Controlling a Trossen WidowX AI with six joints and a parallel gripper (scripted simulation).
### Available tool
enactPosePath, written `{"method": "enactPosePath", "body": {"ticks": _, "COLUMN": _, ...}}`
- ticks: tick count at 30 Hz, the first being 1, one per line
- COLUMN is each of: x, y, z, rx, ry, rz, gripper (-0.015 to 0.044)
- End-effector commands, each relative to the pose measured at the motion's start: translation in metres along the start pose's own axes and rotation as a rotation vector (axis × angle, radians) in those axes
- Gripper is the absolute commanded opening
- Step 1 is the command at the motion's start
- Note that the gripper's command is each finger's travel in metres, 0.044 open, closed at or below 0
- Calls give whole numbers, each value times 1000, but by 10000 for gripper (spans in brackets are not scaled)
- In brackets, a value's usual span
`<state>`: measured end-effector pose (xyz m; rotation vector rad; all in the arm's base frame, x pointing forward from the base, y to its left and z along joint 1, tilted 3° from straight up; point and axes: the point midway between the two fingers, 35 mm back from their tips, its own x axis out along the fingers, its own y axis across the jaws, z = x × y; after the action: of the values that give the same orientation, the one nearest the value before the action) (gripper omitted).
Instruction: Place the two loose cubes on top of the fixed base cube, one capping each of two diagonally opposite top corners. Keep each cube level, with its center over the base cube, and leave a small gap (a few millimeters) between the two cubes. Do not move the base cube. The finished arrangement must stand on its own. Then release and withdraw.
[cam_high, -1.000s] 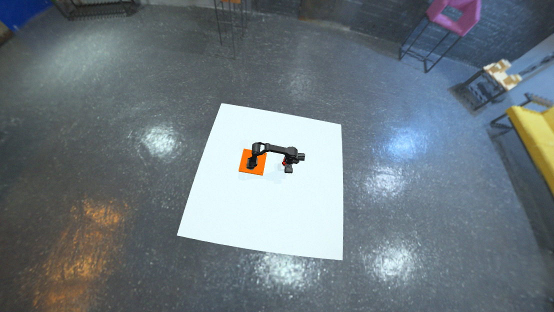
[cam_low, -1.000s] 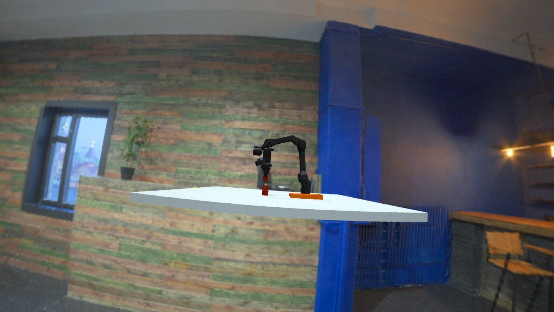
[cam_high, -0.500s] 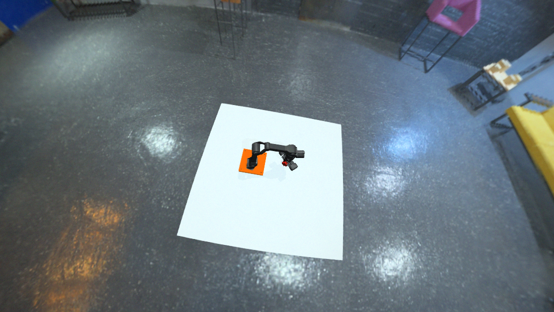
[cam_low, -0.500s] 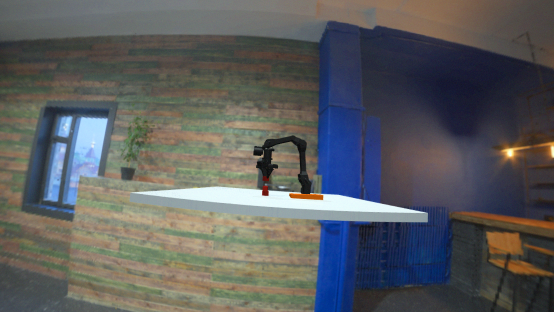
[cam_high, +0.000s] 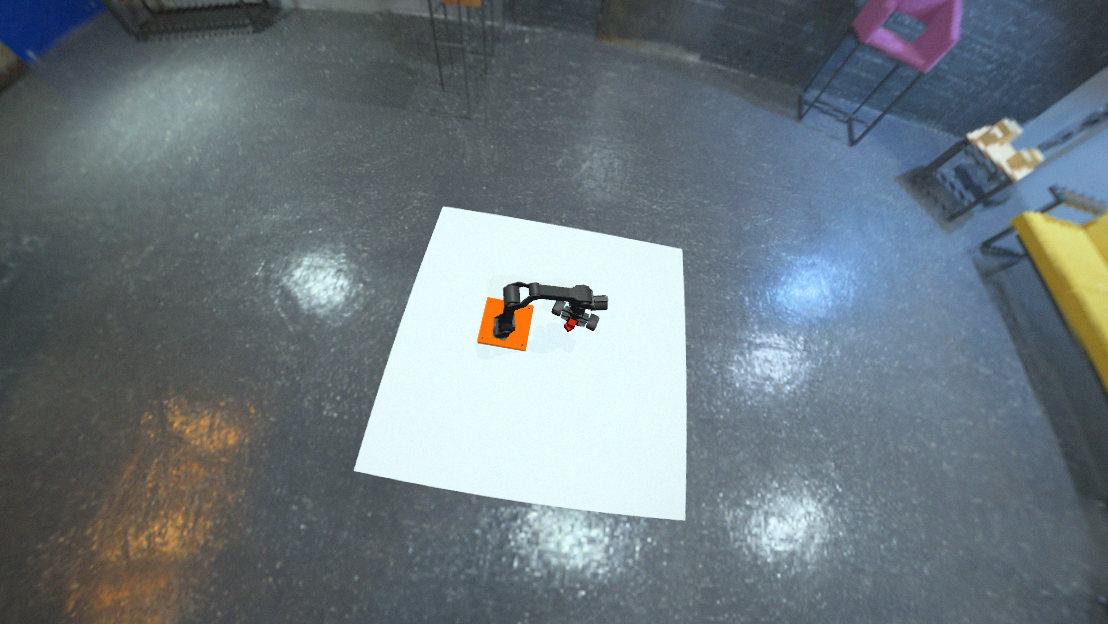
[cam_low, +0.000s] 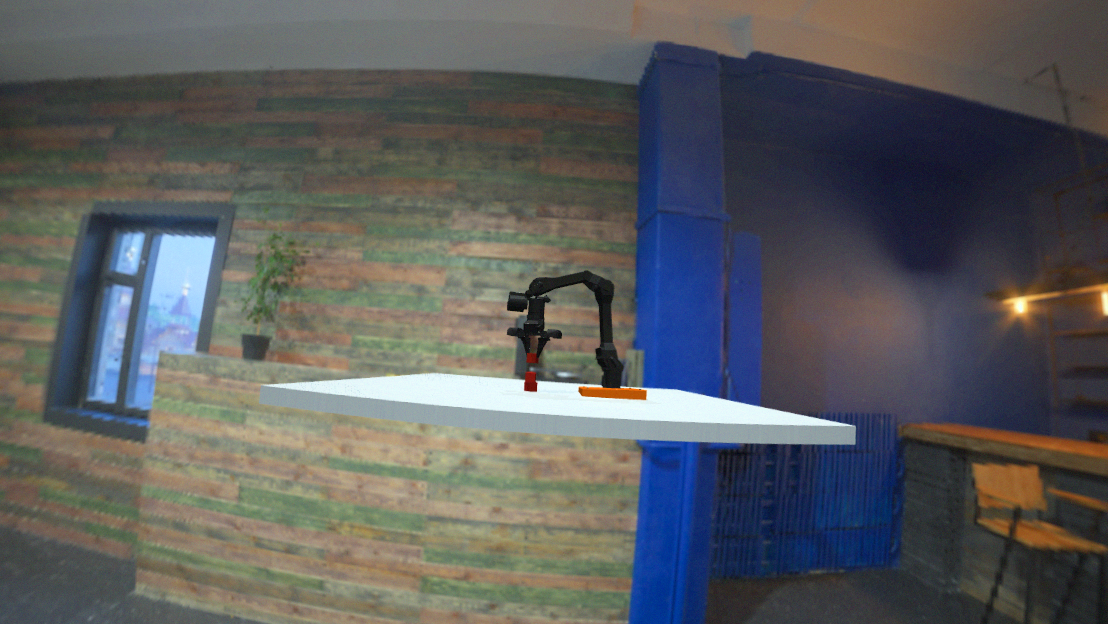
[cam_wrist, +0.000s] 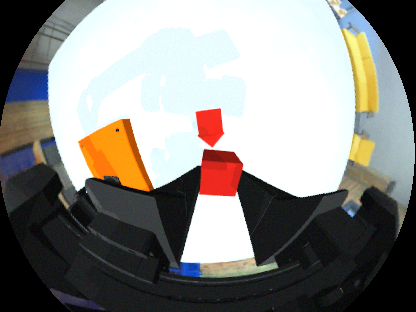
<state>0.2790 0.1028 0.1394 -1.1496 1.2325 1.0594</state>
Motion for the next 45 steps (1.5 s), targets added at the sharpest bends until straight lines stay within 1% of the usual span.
{"method": "enactPosePath", "body": {"ticks": 1, "x": 2, "y": 3, "z": 4, "rx": -176, "ry": 5, "rz": 1, "gripper": 105}}
{"method": "enactPosePath", "body": {"ticks": 11, "x": 4, "y": 4, "z": 5, "rx": -204, "ry": 6, "rz": 1, "gripper": 105}}
{"method": "enactPosePath", "body": {"ticks": 21, "x": 32, "y": 6, "z": 5, "rx": -230, "ry": 21, "rz": -3, "gripper": 105}}
{"method": "enactPosePath", "body": {"ticks": 37, "x": 33, "y": 6, "z": 6, "rx": -230, "ry": 21, "rz": -3, "gripper": 105}}
{"method": "enactPosePath", "body": {"ticks": 45, "x": 49, "y": 5, "z": 6, "rx": -216, "ry": 13, "rz": -1, "gripper": 105}}
